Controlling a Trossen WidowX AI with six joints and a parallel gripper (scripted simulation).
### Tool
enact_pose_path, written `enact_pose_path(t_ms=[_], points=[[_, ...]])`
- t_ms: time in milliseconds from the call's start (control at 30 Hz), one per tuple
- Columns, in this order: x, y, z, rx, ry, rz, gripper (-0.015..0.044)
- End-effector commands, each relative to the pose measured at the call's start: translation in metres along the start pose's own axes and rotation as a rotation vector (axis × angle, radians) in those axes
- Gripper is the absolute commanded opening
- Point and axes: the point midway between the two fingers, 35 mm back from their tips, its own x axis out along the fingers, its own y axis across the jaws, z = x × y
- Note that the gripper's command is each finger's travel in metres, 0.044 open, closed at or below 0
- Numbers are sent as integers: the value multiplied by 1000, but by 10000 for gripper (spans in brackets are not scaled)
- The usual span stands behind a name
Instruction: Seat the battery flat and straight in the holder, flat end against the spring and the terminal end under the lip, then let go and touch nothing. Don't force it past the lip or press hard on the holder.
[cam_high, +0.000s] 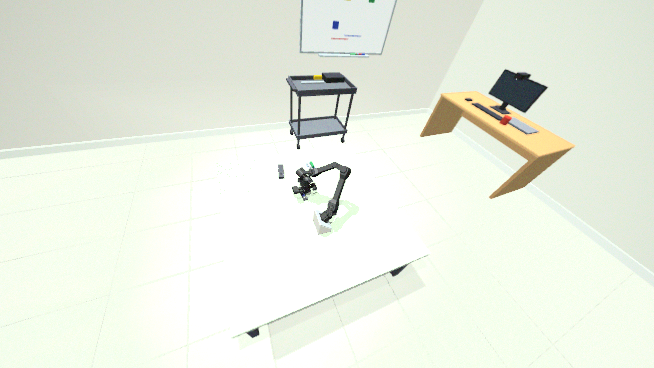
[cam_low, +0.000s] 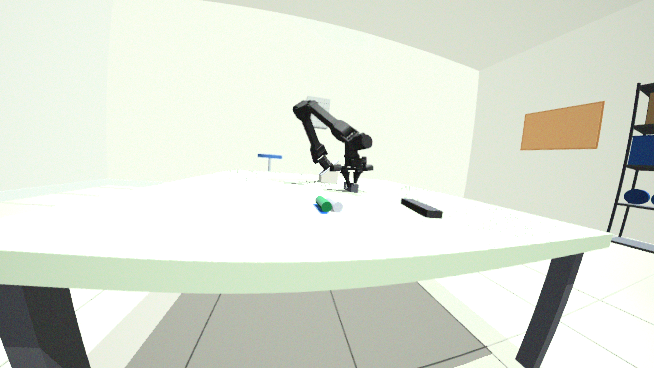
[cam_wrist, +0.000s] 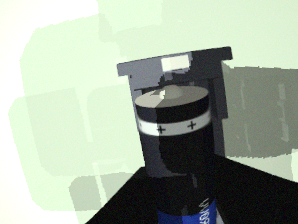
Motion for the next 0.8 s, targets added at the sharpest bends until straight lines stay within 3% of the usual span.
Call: enact_pose_path(t_ms=[0,767], points=[[4,-1,-7,-11,49,-1,81],[4,-4,-4,-2,169,8,81]])
